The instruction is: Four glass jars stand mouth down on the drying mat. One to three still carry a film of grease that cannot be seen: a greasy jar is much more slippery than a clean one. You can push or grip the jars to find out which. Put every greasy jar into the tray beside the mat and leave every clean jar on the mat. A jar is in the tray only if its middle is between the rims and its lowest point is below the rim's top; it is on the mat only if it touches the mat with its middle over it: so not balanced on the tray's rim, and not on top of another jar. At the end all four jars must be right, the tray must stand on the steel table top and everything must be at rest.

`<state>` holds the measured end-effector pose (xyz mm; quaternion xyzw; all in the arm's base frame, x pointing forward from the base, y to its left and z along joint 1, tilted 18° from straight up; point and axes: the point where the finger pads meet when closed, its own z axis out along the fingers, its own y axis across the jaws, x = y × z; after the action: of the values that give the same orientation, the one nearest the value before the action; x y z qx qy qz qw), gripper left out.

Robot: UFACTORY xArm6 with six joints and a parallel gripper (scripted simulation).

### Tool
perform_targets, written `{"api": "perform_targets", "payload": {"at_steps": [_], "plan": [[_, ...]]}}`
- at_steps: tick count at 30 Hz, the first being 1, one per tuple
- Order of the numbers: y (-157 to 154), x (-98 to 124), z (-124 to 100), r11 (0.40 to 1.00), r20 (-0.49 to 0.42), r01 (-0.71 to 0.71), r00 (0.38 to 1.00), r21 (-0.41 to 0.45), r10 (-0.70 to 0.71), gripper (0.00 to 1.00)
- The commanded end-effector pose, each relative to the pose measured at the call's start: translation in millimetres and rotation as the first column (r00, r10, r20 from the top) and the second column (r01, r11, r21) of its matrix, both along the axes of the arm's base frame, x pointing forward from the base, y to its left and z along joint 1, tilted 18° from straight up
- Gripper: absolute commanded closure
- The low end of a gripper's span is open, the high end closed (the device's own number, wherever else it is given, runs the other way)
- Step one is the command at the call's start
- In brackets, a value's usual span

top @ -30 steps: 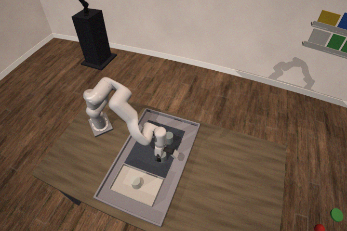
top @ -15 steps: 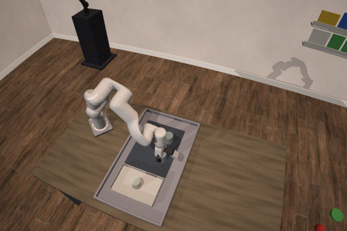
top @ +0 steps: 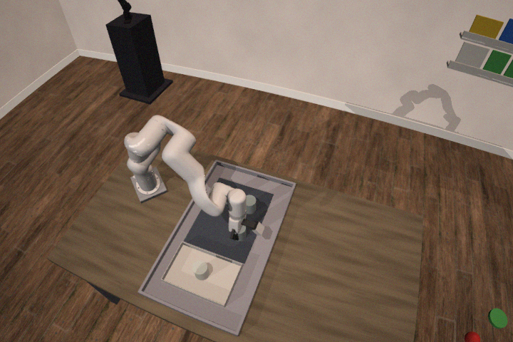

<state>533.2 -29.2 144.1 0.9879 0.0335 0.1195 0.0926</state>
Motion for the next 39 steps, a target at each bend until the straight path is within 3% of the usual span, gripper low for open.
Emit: {"api": "perform_targets", "payload": {"at_steps": [1, 39], "plan": [[0.2, 1.2, 2.0, 1.000, 0.004, 0.000, 1.000, 0.000, 0.000, 0.12], [0.2, 1.2, 2.0, 1.000, 0.004, 0.000, 1.000, 0.000, 0.000, 0.18]]}}
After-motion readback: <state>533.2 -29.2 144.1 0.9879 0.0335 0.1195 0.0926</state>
